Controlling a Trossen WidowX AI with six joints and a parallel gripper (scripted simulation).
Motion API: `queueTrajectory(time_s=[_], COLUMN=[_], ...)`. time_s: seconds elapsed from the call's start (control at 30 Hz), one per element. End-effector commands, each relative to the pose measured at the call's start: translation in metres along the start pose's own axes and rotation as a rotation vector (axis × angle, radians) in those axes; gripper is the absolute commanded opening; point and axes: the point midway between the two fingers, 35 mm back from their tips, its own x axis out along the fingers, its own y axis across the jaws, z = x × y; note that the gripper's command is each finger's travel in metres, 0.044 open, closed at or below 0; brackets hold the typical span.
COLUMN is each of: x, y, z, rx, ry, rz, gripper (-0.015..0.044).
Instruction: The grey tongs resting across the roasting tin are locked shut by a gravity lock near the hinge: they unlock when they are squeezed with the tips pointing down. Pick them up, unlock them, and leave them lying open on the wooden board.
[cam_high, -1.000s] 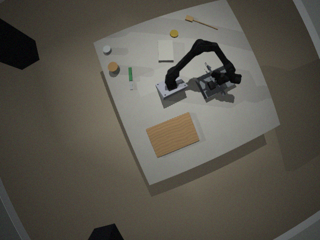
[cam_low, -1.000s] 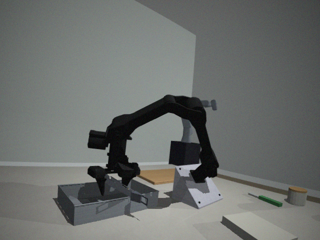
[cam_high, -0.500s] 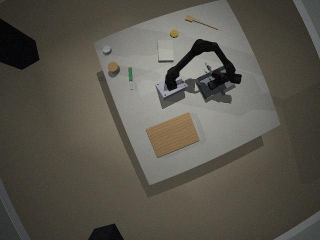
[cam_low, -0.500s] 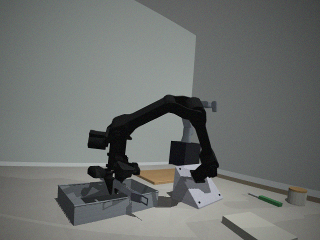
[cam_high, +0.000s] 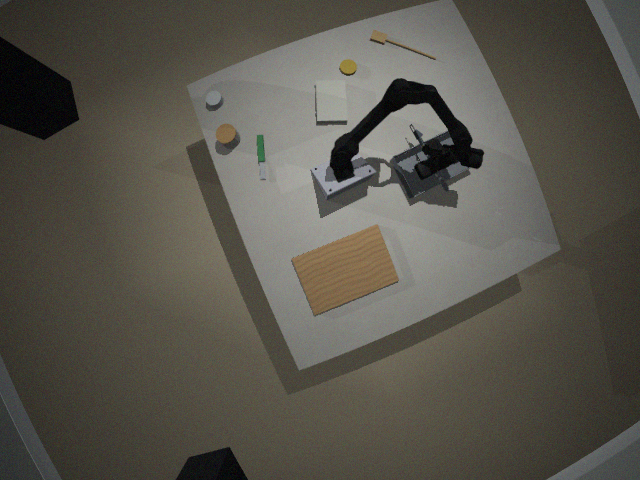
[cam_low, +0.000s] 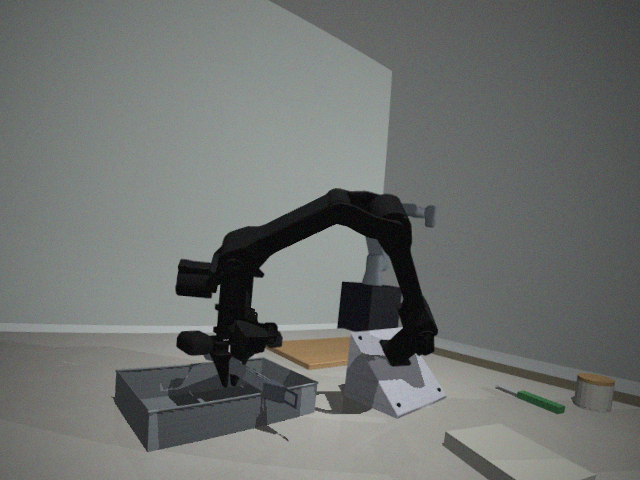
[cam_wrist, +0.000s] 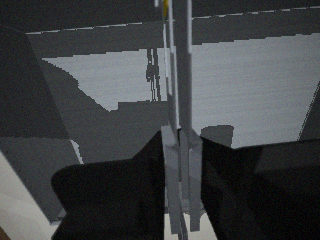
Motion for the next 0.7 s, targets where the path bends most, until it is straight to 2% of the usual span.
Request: queueTrajectory(time_s=[0.0,0.23,0.67], x=[-0.03,-0.12,-0.118], y=[-0.007,-0.001,0.001], z=[-0.005,-0.003,-0.004], rx=[-0.004,0.004,0.049], ry=[0.012,0.006,-0.001], rz=[-0.016,-0.011,-0.005], gripper=[-0.015,-0.015,-0.015])
